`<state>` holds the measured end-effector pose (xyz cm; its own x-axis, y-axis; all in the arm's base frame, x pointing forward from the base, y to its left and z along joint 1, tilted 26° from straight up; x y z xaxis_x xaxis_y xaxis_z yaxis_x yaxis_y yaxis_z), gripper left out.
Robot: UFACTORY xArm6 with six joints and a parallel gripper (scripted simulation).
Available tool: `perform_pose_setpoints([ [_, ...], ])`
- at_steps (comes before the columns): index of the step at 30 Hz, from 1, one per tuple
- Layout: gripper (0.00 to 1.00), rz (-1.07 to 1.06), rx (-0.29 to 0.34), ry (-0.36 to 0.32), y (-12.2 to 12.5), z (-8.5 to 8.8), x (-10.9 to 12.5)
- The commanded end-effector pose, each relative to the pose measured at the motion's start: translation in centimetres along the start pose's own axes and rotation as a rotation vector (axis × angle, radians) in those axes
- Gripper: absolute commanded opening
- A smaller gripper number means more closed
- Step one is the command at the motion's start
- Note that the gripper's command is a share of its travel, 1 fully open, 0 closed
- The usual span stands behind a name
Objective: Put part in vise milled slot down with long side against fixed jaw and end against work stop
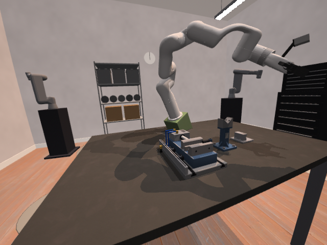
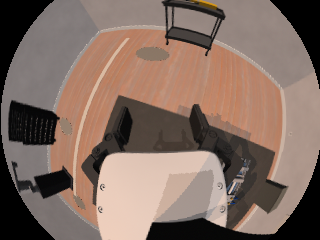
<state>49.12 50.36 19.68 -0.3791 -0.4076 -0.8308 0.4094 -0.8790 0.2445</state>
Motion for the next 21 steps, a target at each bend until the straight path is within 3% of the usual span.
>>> perform_pose_setpoints([
  [1,1.0,-0.1,0.027,-0.021,0.3,0.2,0.2],
  [16,1.0,-0.597,0.195,-0.158,2.0,1.4,4.0],
  [18,1.0,-0.597,0.195,-0.158,2.0,1.4,4.0],
  [21,1.0,-0.722,0.25,-0.193,2.4,1.9,5.3],
])
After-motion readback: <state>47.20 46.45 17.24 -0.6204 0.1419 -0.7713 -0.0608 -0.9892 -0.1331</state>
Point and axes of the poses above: the point where the finger pads meet when closed, its own z axis back along the fingers, its own y axis across the jaws, x = y × z, the point moved 1 cm from there along z, back along the fingers, and after that the axes turned 11 degrees about -z, right-handed, at the moved point
